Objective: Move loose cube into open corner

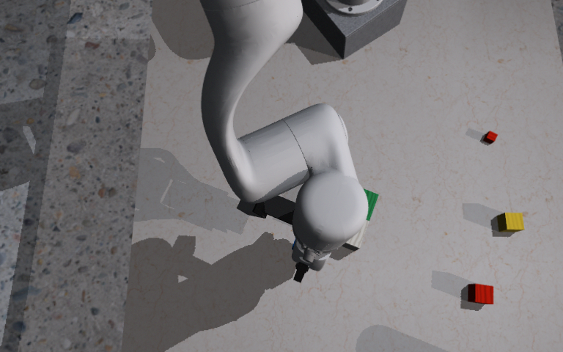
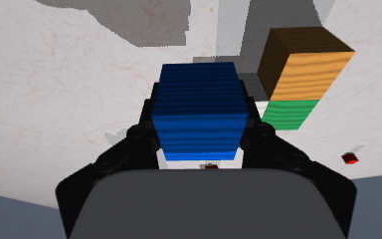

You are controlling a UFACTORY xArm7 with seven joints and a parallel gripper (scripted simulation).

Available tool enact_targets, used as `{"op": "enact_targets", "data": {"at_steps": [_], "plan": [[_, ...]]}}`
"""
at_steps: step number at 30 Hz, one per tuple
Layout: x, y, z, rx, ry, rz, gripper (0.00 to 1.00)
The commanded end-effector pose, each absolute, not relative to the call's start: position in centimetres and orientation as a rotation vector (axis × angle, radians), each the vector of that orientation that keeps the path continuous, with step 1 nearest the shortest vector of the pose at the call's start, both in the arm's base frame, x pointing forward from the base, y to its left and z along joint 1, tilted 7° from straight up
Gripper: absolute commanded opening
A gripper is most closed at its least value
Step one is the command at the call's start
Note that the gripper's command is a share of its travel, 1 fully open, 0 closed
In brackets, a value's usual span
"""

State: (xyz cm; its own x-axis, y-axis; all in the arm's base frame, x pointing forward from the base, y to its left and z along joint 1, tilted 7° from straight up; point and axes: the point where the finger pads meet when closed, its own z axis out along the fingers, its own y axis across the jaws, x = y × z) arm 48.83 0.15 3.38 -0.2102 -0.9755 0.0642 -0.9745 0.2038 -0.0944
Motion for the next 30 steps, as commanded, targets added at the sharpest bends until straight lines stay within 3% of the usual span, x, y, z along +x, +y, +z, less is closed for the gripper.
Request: {"op": "enact_targets", "data": {"at_steps": [1,30], "plan": [[49.0,0.1,3.0,-1.967,2.427,-0.182,0.0],[49.3,-0.2,-0.9,-1.967,2.427,-0.182,0.0]]}}
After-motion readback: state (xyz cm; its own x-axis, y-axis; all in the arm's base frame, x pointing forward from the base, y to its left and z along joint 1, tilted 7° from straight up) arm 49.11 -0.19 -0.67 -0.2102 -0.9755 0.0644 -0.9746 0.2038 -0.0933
